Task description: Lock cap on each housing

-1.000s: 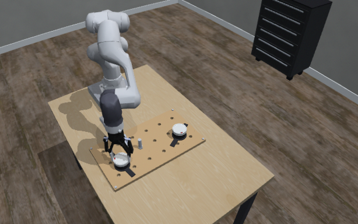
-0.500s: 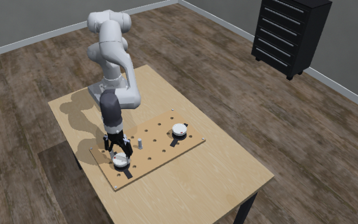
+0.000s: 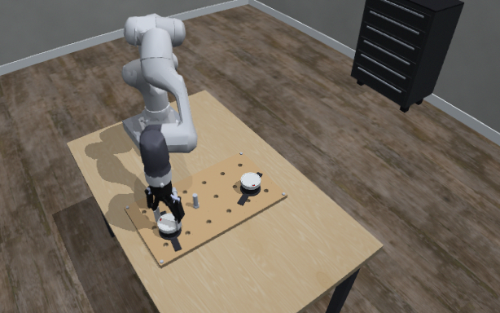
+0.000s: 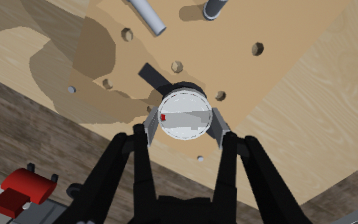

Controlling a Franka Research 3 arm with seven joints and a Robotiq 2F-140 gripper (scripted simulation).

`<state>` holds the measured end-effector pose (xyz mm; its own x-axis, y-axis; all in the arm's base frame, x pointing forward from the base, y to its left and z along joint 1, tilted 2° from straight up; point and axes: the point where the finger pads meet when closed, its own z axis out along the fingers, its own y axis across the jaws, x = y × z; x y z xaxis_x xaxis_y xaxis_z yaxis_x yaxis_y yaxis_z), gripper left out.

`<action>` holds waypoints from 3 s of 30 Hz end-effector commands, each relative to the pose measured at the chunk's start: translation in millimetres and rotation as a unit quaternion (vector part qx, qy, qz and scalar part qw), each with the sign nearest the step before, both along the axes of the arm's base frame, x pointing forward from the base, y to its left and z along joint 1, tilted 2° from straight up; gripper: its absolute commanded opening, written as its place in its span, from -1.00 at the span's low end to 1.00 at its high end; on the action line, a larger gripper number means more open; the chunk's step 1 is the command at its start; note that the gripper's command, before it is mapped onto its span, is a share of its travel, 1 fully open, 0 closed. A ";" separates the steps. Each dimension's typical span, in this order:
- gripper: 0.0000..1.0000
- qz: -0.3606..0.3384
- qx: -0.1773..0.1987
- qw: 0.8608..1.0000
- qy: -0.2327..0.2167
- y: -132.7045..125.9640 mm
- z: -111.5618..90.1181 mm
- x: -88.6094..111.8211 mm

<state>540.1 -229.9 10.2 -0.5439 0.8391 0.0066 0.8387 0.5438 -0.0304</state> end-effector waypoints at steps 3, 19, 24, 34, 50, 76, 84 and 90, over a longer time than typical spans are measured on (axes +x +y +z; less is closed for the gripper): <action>-0.80 -0.098 -0.002 0.995 0.002 2.7 -2.0 -0.9; -0.80 -0.119 -0.003 0.993 0.002 3.5 -2.0 -1.2; -0.80 -0.119 -0.003 0.993 0.002 5.8 -1.9 -1.9; -0.80 -0.119 -0.003 0.993 0.002 13.2 -1.9 -4.5; -0.80 -0.119 -0.003 0.993 0.002 35.1 -1.9 -12.2; -0.80 -0.119 -0.003 0.993 0.002 65.4 -1.8 -22.9; -0.80 -0.119 -0.003 0.993 0.002 66.7 -1.8 -23.3; -0.80 -0.119 -0.003 0.993 0.002 66.7 -1.8 -23.3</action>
<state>520.3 -165.1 10.4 -0.3348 0.9423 -0.0010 0.9419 0.3346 -0.0299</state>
